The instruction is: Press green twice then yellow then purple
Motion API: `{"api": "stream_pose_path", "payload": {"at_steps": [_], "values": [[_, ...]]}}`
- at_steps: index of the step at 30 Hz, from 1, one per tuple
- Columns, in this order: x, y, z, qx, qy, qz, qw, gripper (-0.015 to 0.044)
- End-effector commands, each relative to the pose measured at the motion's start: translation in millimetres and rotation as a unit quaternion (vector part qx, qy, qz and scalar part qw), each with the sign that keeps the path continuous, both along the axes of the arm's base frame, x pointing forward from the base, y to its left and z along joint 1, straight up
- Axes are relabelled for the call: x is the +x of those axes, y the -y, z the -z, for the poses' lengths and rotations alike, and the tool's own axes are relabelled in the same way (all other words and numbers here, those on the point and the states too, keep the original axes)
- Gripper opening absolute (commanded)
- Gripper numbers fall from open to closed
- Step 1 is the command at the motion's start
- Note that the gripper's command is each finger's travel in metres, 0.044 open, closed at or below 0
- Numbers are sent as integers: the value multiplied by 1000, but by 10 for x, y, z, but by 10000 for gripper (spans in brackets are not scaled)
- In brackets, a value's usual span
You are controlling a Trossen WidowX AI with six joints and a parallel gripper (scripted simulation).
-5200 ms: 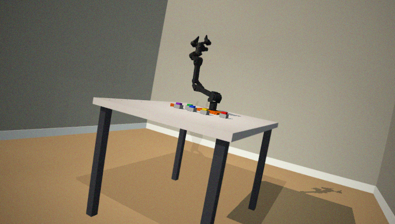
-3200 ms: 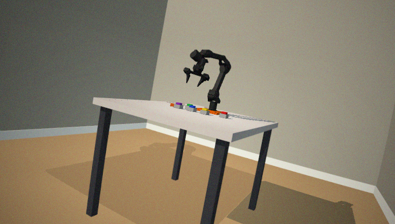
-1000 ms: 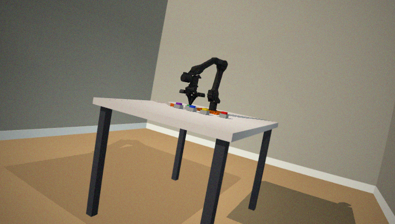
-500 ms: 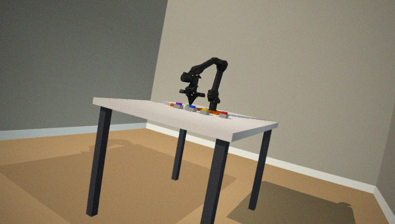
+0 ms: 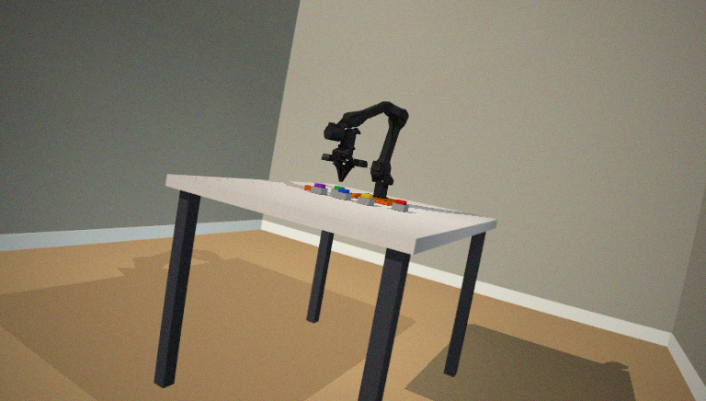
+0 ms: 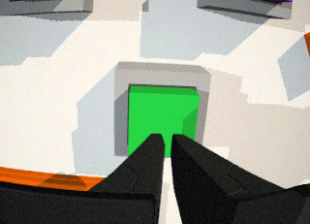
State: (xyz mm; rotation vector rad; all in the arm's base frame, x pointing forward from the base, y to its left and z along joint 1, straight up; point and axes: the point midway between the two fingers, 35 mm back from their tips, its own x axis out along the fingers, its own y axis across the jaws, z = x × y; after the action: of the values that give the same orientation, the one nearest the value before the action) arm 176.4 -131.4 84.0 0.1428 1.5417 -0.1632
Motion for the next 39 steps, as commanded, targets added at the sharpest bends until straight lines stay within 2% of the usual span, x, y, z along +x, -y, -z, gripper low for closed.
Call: {"api": "stream_pose_path", "payload": {"at_steps": [1, 15, 34, 39], "values": [[-6, 5, 63, -1, -2, 2, 1000, 20], [-7, 5, 274, -1, -2, 2, 1000, 20], [-7, 5, 277, -1, -2, 2, 1000, 20], [-12, -1, -56, -1, -2, 2, 1000, 20]]}}
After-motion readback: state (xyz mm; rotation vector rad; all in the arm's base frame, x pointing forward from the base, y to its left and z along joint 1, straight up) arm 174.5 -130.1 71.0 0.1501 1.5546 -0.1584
